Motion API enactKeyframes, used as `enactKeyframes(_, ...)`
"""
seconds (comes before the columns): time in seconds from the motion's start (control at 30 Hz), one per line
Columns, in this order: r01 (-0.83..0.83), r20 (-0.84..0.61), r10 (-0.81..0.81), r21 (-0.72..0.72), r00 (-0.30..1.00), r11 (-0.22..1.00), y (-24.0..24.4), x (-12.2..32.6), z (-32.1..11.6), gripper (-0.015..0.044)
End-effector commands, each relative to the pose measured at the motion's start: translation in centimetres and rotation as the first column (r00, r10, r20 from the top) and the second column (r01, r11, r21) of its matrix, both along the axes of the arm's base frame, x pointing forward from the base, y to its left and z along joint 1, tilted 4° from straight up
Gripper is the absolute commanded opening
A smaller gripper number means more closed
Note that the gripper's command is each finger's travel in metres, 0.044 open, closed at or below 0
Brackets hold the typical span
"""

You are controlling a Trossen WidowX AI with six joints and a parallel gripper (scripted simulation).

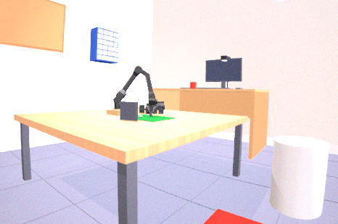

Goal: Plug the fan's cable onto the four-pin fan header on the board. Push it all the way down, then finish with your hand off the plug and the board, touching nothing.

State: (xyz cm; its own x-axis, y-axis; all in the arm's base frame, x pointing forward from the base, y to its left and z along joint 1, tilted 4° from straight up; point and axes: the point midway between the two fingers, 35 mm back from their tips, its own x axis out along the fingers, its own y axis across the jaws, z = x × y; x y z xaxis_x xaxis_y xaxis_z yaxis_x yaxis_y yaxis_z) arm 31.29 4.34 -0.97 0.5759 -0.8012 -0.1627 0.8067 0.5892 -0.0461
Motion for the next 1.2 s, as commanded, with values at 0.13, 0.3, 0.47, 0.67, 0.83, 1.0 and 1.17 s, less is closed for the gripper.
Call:
enactKeyframes(0.13,0.0,0.0,0.0,0.0,1.0,1.0,0.0,0.0,0.0,0.0105)
enactKeyframes(0.3,0.0,0.0,0.0,0.0,1.0,1.0,0.0,0.0,0.0,0.014)
enactKeyframes(0.47,0.0,0.0,0.0,0.0,1.0,1.0,0.0,0.0,0.0,0.014)
enactKeyframes(0.67,0.0,0.0,0.0,0.0,1.0,1.0,0.0,0.0,0.0,0.014)
enactKeyframes(0.83,0.0,0.0,0.0,0.0,1.0,1.0,0.0,0.0,0.0,0.014)
enactKeyframes(1.0,0.0,0.0,0.0,0.0,1.0,1.0,0.0,0.0,0.0,0.014)
enactKeyframes(1.17,-0.009,-0.007,0.009,0.012,1.0,1.0,0.67,-0.24,-0.05,0.014)
